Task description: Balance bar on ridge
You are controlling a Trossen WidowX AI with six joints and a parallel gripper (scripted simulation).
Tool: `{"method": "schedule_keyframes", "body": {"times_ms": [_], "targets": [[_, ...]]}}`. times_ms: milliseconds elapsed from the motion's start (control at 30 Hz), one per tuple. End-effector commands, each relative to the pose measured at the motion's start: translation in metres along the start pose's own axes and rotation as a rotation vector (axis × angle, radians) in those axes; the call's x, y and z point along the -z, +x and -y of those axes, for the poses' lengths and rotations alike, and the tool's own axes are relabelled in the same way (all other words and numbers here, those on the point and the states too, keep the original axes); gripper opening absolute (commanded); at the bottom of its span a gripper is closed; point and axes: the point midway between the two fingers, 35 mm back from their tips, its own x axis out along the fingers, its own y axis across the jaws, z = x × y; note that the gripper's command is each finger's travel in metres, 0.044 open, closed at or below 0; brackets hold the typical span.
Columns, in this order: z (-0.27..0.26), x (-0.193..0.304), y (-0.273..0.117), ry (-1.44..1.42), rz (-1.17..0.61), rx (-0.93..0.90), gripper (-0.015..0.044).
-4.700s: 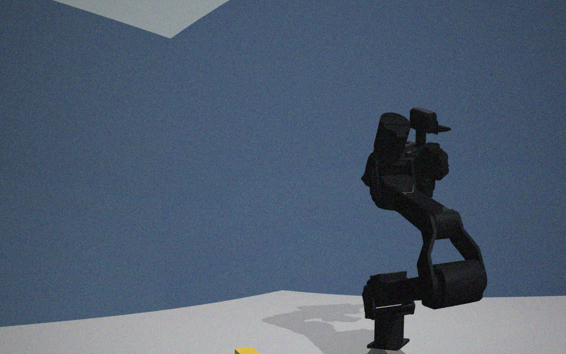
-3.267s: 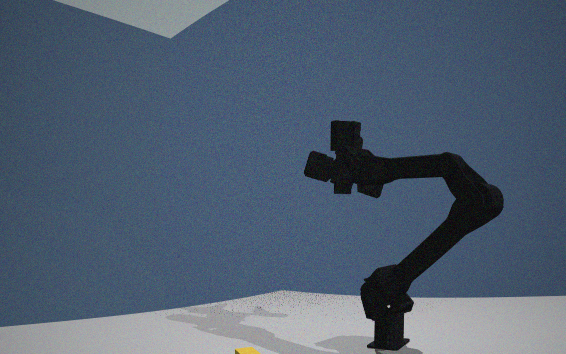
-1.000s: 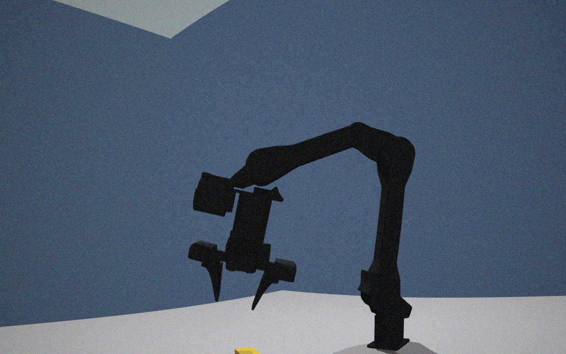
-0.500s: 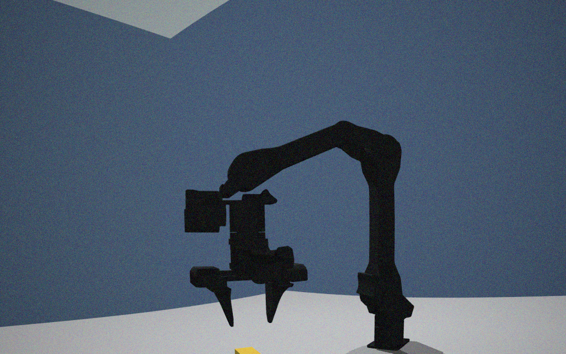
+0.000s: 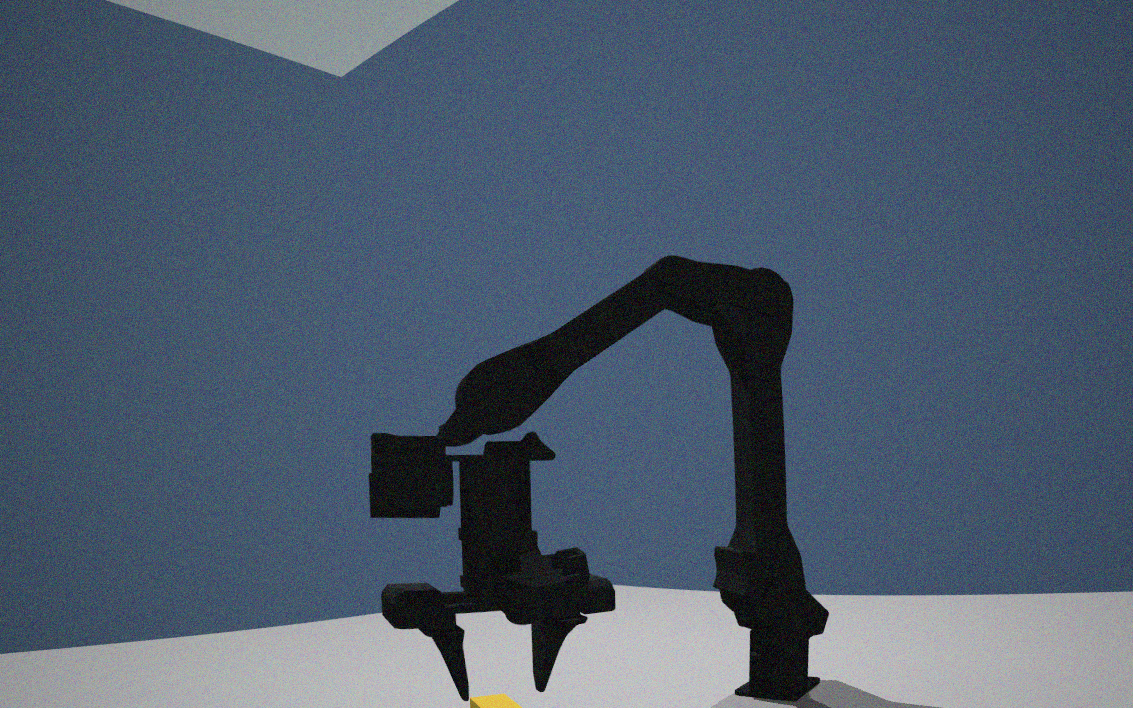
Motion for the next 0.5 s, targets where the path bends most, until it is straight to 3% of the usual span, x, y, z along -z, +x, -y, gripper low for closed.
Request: {"method": "schedule_keyframes", "body": {"times_ms": [0, 467], "targets": [[-0.001, -0.001, 0.005, -0.006, 0.004, -0.005, 0.0315], [-0.002, -0.001, 0.026, -0.006, 0.004, -0.006, 0.0315]]}}
